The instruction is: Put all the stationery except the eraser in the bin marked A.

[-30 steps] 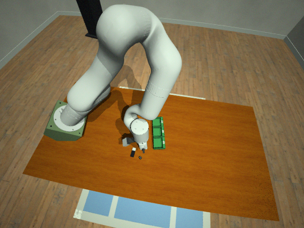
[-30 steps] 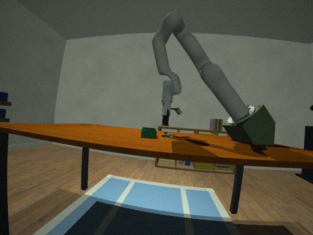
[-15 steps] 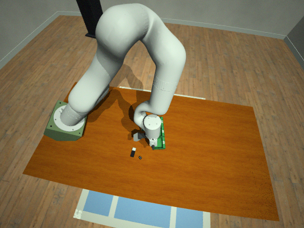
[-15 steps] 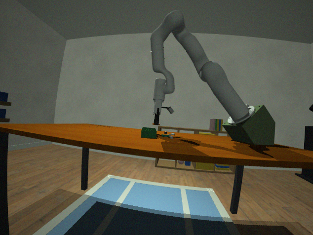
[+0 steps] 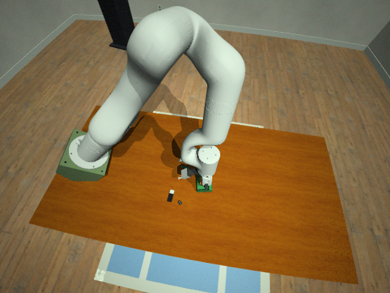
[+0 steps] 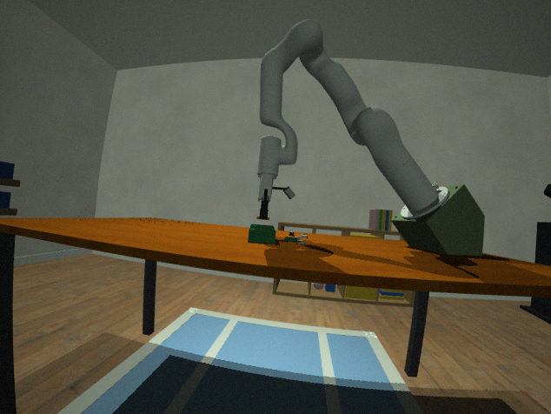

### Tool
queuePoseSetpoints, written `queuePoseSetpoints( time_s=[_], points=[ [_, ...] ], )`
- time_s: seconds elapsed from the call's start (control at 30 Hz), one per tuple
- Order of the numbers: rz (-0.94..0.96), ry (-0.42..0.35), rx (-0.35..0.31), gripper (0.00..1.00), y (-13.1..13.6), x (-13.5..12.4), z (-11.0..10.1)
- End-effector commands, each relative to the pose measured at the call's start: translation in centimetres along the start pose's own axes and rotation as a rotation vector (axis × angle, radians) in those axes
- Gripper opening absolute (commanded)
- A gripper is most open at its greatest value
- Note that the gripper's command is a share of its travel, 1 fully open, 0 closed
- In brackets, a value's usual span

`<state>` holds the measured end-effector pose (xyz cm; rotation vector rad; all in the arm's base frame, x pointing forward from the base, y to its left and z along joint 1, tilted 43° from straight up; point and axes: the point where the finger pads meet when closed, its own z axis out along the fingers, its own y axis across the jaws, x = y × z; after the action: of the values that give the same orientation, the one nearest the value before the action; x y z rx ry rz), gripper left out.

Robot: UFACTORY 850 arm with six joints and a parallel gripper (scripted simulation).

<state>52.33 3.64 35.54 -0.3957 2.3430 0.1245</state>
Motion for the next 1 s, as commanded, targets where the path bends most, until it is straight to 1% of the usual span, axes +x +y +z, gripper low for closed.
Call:
queuePoseSetpoints(
  time_s=[0.0, 0.27, 0.47, 0.53, 0.97],
  points=[
    [0.002, 0.015, -0.008, 0.0, 0.0, -0.1, 0.0],
    [0.002, 0.015, -0.008, 0.0, -0.1, 0.3, 0.0],
    [0.002, 0.015, -0.008, 0.0, -0.1, 0.3, 1.1],
    [0.002, 0.015, -0.008, 0.0, -0.1, 0.3, 1.1],
    [0.002, 0.015, -0.008, 0.0, -0.1, 0.3, 3.7]
  ],
)
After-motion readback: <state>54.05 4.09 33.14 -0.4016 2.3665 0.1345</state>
